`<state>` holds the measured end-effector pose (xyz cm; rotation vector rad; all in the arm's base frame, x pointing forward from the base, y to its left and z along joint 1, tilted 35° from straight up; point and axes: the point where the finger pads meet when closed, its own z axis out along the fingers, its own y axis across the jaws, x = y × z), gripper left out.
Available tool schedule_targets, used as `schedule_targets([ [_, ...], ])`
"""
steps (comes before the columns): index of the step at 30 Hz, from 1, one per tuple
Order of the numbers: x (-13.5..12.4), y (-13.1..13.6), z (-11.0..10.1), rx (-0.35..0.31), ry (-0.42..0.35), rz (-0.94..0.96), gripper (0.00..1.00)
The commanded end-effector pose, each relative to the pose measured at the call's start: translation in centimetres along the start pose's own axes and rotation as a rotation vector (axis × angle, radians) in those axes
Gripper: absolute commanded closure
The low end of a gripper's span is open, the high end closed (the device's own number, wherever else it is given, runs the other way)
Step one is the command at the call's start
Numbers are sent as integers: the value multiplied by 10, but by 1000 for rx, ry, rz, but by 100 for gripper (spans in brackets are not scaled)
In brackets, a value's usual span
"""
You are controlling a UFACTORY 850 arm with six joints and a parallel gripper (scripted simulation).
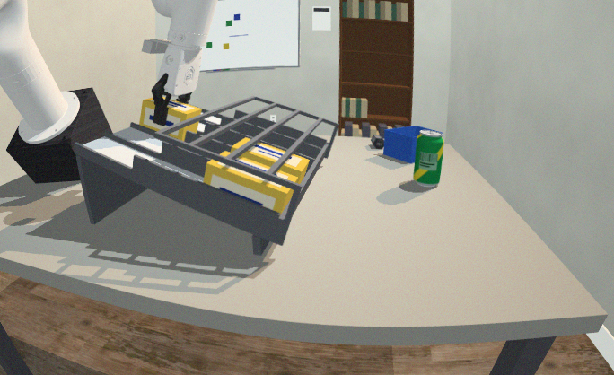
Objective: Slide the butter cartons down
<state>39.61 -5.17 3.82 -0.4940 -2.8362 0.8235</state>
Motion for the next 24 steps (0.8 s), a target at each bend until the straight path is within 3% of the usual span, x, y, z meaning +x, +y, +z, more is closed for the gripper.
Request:
schedule_targets([
  [1,0,0,-1,-1,-1,0,14],
  [24,0,0,-1,-1,-1,0,13],
])
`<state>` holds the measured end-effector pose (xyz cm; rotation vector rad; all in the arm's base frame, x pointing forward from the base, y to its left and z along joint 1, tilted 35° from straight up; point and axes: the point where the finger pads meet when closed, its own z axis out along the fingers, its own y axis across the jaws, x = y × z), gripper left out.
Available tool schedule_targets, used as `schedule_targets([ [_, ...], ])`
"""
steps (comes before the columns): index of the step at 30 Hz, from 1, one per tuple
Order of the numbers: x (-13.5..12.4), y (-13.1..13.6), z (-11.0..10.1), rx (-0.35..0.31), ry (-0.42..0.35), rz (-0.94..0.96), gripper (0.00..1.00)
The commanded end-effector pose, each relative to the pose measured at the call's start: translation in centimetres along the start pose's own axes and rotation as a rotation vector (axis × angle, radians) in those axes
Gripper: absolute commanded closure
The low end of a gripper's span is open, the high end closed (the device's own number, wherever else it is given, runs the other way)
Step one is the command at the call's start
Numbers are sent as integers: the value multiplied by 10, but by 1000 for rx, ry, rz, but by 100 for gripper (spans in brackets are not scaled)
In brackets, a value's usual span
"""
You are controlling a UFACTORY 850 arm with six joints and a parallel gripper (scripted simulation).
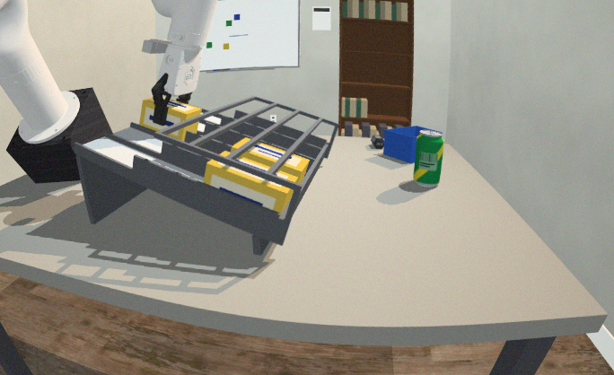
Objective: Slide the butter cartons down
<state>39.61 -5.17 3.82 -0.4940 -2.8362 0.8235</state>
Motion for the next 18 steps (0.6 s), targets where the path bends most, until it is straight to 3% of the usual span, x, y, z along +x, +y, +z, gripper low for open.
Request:
schedule_targets([
  [1,0,0,-1,-1,-1,0,13],
  [18,0,0,-1,-1,-1,0,11],
])
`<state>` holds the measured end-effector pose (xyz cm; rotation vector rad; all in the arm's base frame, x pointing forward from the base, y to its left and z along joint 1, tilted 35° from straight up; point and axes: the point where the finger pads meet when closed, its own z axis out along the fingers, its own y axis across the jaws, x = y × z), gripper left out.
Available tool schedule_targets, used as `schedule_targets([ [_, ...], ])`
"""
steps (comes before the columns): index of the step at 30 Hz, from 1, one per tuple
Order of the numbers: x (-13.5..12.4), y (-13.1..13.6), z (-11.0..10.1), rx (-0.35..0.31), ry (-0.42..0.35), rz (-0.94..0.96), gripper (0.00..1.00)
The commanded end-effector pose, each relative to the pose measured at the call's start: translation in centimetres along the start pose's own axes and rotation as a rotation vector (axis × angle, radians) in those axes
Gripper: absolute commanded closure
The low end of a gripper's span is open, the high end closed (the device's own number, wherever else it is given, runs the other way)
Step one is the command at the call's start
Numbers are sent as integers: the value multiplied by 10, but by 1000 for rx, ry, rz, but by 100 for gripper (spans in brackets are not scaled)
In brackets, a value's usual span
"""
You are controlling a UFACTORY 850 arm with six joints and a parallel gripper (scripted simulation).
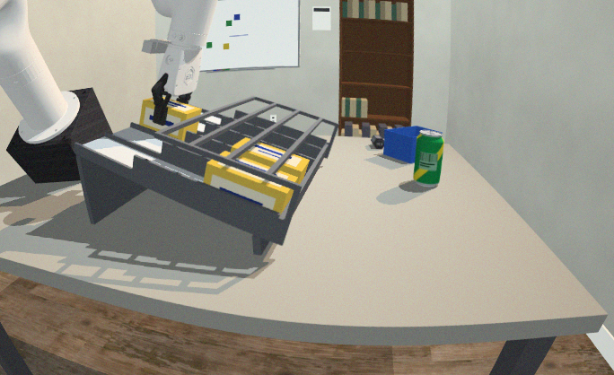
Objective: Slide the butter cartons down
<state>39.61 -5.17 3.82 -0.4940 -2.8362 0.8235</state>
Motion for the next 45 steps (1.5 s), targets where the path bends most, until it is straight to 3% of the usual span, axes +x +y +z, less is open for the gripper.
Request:
schedule_targets([
  [1,0,0,-1,-1,-1,0,11],
  [41,0,0,-1,-1,-1,0,8],
  [42,0,0,-1,-1,-1,0,0],
  [45,0,0,-1,-1,-1,0,0],
])
